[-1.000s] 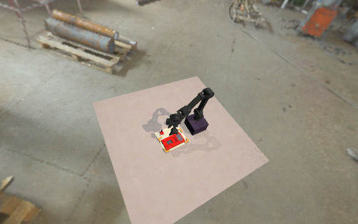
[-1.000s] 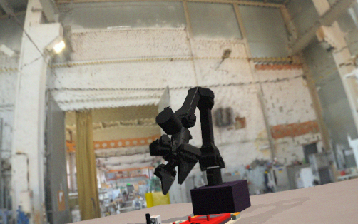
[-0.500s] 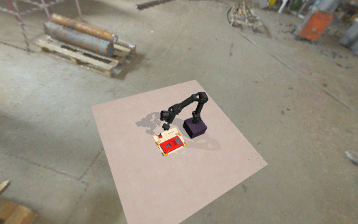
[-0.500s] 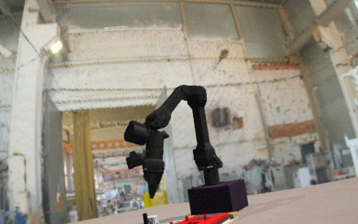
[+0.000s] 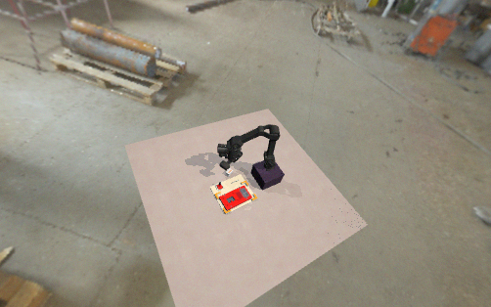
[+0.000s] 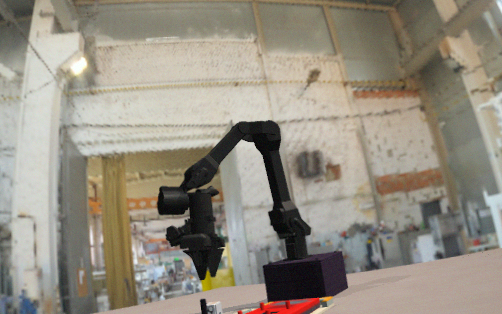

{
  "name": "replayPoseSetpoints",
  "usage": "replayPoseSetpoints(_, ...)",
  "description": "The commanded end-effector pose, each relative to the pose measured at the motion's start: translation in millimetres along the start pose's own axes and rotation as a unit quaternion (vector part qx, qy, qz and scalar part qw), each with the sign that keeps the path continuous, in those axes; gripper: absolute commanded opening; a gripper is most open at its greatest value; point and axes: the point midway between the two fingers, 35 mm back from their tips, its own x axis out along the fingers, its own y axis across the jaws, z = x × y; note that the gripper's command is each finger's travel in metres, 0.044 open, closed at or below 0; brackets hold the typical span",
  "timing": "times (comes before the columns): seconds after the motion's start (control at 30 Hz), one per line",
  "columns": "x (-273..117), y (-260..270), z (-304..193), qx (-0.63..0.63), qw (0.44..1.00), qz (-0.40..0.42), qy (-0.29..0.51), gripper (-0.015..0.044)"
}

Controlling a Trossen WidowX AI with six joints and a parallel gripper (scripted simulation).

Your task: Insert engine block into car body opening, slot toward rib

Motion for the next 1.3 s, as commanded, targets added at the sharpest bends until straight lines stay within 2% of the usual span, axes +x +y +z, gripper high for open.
replayPoseSetpoints(0.0,26,-3,-2,0.006,1.0,-0.004,0.007,0.044)
replayPoseSetpoints(1.23,83,-4,-3,0.007,1.0,-0.004,0.007,0.044)
replayPoseSetpoints(1.27,83,-4,-3,0.007,1.0,-0.004,0.007,0.0414)
